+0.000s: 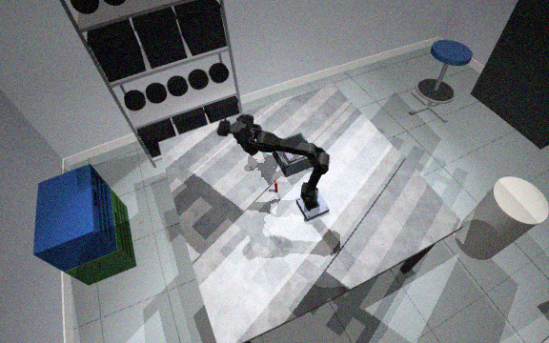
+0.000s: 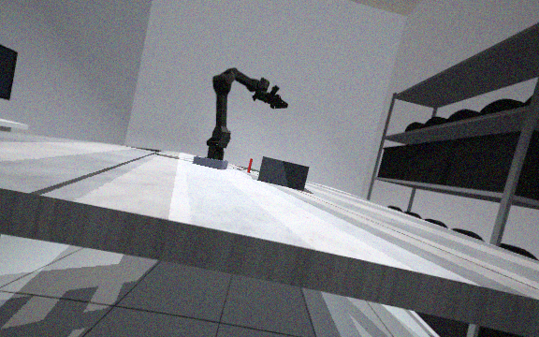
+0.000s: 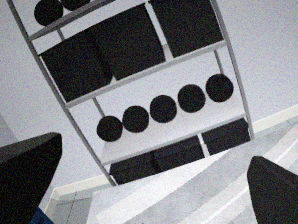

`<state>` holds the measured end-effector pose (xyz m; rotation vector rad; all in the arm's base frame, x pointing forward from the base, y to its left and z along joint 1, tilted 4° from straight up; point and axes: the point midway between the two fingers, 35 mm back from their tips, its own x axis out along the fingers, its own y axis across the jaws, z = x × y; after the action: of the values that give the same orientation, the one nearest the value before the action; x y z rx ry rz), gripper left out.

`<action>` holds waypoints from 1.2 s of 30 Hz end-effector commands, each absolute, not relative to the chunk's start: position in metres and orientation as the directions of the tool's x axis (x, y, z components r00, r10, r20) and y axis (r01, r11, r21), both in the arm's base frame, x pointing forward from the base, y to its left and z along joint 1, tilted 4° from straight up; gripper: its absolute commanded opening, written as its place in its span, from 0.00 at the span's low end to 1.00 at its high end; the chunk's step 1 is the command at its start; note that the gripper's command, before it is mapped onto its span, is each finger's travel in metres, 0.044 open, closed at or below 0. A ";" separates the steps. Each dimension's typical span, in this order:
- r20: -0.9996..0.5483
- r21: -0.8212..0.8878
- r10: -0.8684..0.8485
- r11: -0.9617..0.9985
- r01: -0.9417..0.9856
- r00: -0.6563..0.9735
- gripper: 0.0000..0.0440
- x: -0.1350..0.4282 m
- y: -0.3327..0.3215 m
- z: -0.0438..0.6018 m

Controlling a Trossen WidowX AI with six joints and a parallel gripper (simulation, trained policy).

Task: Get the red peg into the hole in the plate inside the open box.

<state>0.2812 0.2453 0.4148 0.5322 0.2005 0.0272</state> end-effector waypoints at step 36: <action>-0.972 0.029 -0.082 0.890 0.454 0.222 1.00 0.188 0.131 0.152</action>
<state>0.1993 0.1349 0.1688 0.3411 1.2334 -0.3268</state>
